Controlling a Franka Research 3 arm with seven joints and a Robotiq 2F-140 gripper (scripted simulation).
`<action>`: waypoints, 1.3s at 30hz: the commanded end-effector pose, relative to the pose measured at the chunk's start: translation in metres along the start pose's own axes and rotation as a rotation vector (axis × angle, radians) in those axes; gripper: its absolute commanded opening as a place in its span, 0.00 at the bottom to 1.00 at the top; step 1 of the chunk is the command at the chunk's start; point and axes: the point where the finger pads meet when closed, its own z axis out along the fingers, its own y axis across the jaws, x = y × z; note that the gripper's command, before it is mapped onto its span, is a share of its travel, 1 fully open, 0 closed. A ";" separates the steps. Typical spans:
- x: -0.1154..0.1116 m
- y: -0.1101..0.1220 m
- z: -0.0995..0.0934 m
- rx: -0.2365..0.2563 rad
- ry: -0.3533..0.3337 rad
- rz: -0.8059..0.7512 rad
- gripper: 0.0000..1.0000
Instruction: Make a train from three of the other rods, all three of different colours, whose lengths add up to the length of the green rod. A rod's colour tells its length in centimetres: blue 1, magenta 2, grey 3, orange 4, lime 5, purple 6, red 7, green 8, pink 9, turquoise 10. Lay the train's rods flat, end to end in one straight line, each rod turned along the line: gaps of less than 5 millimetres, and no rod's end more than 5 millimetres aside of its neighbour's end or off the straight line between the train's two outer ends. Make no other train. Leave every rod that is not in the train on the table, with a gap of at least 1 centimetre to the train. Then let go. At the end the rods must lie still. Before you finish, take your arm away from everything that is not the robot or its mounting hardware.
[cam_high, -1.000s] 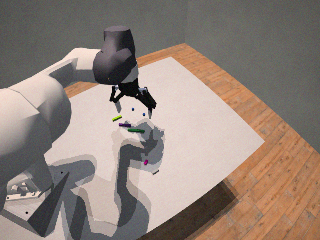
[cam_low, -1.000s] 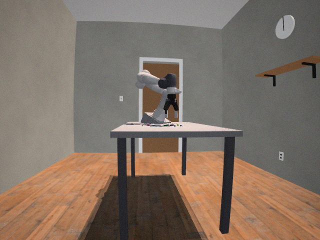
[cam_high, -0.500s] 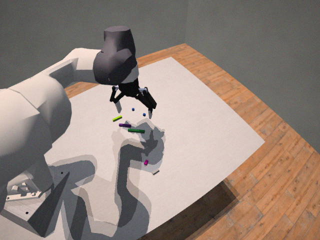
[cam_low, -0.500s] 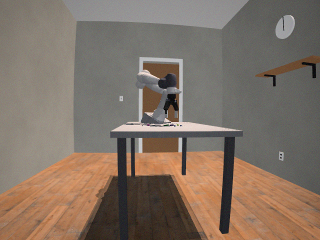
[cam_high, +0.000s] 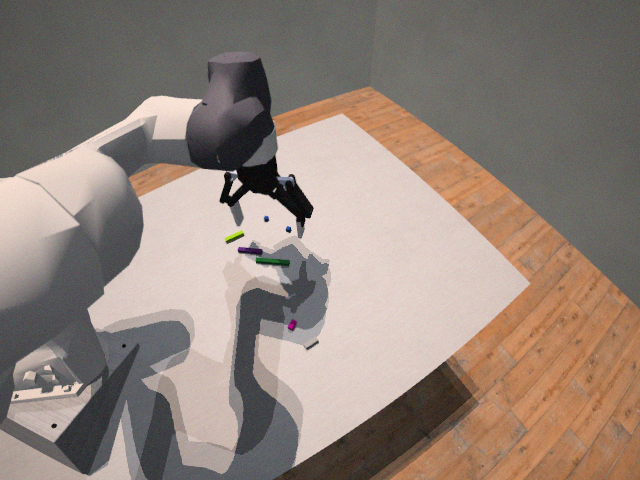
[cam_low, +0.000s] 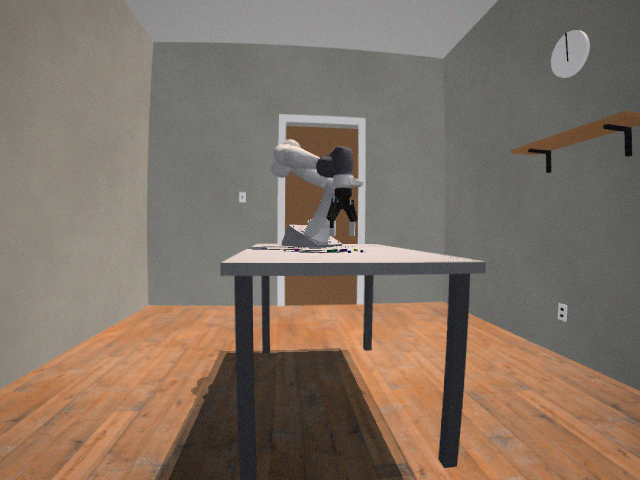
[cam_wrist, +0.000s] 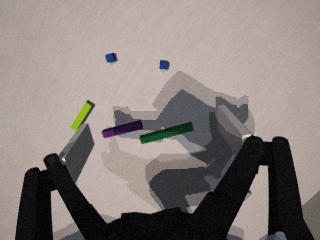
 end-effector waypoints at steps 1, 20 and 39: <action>0.001 0.000 -0.001 0.000 0.002 0.067 1.00; 0.005 -0.003 -0.003 -0.002 0.004 0.448 1.00; 0.008 -0.005 -0.004 -0.002 0.006 0.751 1.00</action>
